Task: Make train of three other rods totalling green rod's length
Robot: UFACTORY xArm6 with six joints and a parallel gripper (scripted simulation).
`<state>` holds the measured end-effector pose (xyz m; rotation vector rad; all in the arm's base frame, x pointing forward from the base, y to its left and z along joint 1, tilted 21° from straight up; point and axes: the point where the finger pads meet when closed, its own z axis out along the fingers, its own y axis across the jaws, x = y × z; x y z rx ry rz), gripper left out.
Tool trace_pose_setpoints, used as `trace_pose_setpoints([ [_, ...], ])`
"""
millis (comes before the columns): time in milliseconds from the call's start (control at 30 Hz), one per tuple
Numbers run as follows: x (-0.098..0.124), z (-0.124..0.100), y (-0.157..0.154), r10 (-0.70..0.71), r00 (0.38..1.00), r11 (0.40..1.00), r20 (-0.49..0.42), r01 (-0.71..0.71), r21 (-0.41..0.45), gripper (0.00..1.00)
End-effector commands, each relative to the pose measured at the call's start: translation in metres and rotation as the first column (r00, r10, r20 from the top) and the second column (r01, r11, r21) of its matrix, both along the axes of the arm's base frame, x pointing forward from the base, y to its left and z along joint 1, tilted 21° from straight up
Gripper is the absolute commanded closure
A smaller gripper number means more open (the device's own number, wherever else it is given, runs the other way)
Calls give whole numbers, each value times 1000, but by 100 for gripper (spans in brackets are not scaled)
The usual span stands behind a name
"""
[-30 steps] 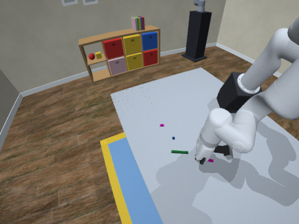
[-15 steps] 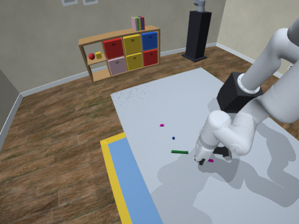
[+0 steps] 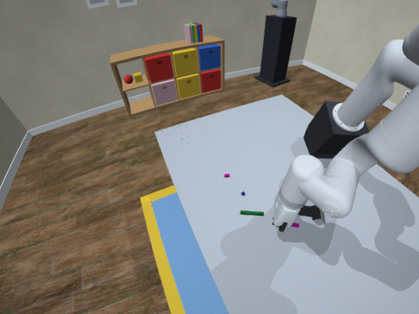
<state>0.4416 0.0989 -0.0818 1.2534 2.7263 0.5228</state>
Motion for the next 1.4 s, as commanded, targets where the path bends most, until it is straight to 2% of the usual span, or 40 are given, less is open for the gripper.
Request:
trace_pose_setpoints([
  [0, 1, 1, 0, 0, 1000, 1000, 2, 0, 0, 96],
  [667, 1, 1, 0, 0, 1000, 1000, 2, 0, 0, 96],
  [700, 1, 1, 0, 0, 1000, 1000, 2, 0, 0, 92],
  [767, 1, 1, 0, 0, 1000, 1000, 2, 0, 0, 92],
  [800, 1, 1, 0, 0, 1000, 1000, 2, 0, 0, 88],
  [967, 1, 1, 0, 0, 1000, 1000, 2, 0, 0, 84],
  [1000, 1, 1, 0, 0, 1000, 1000, 2, 0, 0, 80],
  [1133, 1, 1, 0, 0, 1000, 1000, 2, 0, 0, 80],
  [1167, 1, 1, 0, 0, 1000, 1000, 2, 0, 0, 76],
  [1367, 1, 1, 0, 0, 1000, 1000, 2, 0, 0, 76],
])
